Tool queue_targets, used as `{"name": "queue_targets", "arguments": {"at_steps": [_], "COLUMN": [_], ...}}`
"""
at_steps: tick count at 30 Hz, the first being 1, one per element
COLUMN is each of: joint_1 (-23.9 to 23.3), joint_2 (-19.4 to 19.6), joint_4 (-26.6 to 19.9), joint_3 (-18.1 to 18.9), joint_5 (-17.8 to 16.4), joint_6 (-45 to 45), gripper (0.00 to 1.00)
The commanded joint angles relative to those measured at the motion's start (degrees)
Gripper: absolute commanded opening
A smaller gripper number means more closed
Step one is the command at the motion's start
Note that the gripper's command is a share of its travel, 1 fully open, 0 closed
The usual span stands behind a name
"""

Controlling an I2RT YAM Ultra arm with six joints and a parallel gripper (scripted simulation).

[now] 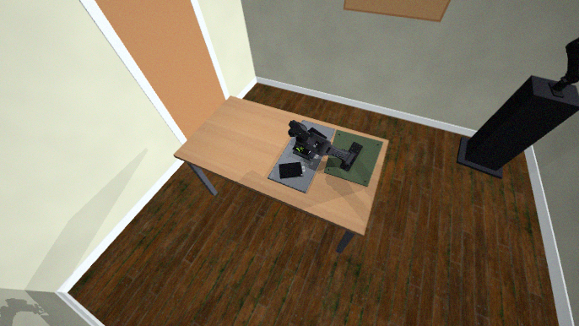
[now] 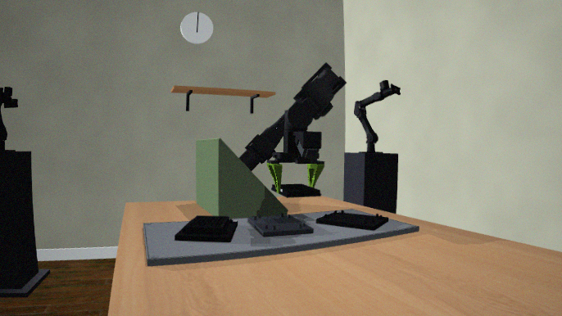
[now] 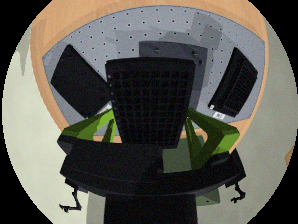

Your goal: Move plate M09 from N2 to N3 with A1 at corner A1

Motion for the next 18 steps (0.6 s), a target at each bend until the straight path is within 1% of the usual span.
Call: {"name": "queue_targets", "arguments": {"at_steps": [1, 9, 18], "joint_1": [-2.79, -5.91, -6.06], "joint_2": [0.63, 3.93, 4.2], "joint_4": [0.23, 0.62, 0.58], "joint_3": [0.13, 0.36, 0.54], "joint_5": [0.53, 1.5, 1.55], "joint_6": [-2.42, -6.42, -6.61], "gripper": [0.0, 0.0, 0.0]}}
